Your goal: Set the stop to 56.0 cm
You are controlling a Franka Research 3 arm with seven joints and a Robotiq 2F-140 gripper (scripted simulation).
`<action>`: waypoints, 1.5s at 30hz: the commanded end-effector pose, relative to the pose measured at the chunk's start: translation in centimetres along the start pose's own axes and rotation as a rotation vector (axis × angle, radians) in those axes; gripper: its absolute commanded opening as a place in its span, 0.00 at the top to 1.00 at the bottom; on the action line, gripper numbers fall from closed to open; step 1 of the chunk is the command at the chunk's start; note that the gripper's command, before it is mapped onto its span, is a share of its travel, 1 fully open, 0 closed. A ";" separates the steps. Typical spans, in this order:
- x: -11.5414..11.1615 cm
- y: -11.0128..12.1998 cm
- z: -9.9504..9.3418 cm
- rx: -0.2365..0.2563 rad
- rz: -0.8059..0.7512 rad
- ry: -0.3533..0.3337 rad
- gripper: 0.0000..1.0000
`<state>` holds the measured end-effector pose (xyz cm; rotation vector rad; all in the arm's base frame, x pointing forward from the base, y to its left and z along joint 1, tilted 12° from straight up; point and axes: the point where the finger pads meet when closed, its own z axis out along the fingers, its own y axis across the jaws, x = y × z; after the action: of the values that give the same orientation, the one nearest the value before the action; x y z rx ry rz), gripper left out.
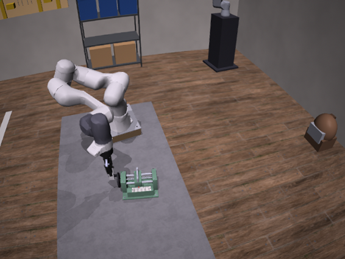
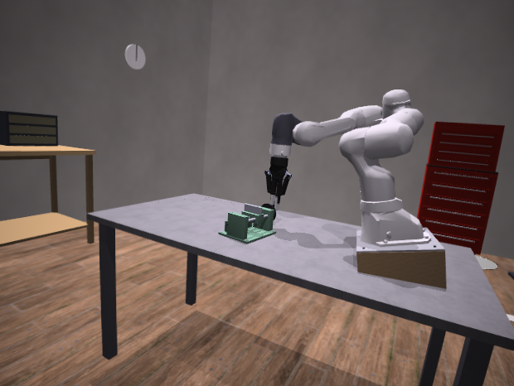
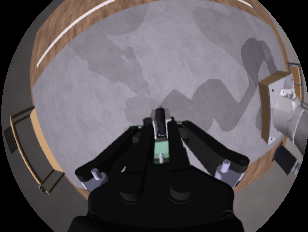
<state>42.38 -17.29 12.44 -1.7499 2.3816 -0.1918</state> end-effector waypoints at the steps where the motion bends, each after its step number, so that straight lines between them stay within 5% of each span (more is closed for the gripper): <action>1: 0.0 1.1 0.8 -0.009 -0.001 0.000 0.96; 21: 0.0 1.7 4.0 -0.009 -0.001 0.000 0.96; 45: 0.0 -2.1 5.6 -0.009 -0.001 0.000 0.96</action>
<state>44.99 -17.70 7.10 -1.7613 2.3851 -0.1792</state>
